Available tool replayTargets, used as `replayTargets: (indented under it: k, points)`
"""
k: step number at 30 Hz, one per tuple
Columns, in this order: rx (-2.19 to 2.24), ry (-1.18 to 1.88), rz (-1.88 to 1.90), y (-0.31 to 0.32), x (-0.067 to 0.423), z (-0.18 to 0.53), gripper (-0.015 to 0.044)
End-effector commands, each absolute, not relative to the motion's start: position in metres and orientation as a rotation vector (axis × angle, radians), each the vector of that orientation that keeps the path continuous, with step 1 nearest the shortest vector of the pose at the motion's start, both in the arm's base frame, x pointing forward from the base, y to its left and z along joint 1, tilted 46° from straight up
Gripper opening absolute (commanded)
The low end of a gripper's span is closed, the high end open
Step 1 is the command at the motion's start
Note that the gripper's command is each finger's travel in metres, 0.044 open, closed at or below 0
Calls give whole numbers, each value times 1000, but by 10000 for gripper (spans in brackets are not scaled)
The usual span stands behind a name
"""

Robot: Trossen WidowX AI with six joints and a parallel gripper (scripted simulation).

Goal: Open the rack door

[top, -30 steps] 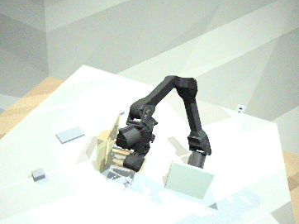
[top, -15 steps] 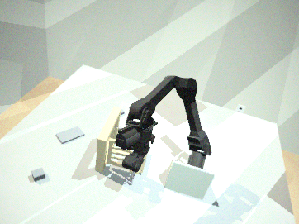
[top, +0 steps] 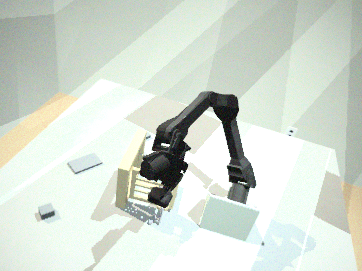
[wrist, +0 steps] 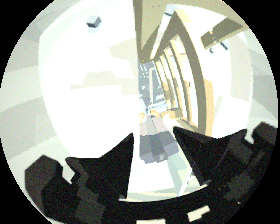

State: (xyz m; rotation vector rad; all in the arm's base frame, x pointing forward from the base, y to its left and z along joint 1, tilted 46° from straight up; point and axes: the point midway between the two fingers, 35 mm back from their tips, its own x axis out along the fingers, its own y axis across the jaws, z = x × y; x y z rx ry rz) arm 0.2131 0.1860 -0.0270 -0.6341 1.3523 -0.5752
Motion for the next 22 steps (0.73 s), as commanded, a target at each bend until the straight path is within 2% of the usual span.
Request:
replayTargets:
  k: [1,22]
  points:
    - [-626,1352,-577,191,213,-24,284]
    - [-626,1353,-573,211,210,-6,284]
